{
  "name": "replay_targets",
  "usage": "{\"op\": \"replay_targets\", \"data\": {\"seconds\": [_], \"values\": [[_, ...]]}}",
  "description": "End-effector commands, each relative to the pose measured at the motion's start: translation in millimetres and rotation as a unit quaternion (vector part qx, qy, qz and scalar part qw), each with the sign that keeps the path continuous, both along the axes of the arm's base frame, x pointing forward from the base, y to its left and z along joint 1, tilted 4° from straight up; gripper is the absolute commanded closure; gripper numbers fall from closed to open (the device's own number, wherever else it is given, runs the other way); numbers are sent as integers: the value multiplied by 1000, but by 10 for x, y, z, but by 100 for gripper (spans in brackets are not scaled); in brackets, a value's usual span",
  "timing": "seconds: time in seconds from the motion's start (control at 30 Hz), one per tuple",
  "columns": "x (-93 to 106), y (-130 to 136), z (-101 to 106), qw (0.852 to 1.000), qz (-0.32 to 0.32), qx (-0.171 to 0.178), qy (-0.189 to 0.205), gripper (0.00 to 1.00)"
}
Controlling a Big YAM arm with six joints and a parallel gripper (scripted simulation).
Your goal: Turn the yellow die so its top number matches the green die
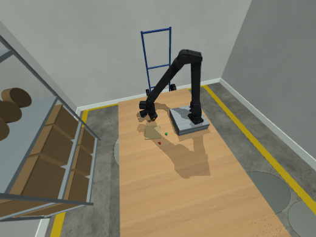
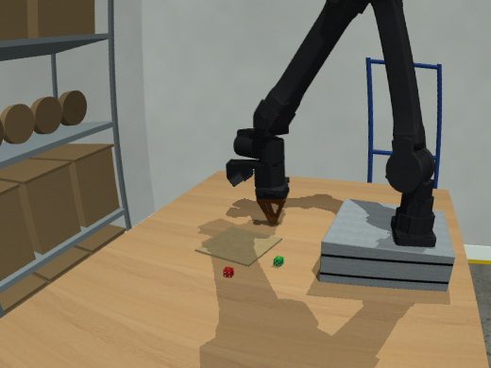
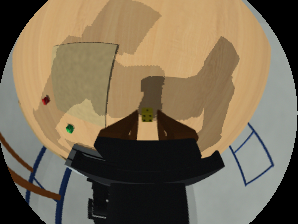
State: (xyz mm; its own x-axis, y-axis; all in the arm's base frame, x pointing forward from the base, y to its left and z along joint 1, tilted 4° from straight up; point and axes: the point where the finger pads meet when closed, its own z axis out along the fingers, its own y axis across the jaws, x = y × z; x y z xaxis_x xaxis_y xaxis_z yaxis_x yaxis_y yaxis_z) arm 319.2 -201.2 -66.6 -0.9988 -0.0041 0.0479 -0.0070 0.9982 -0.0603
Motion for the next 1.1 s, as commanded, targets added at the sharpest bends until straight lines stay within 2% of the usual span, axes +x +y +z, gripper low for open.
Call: {"op": "replay_targets", "data": {"seconds": [0.0, 0.07, 0.1, 1.07], "values": [[19, -39, -4, 1000, 5, -3, -4, 71], [19, -39, -4, 1000, 5, -3, -4, 71], [19, -39, -4, 1000, 5, -3, -4, 90], [19, -39, -4, 1000, 5, -3, -4, 90]]}}
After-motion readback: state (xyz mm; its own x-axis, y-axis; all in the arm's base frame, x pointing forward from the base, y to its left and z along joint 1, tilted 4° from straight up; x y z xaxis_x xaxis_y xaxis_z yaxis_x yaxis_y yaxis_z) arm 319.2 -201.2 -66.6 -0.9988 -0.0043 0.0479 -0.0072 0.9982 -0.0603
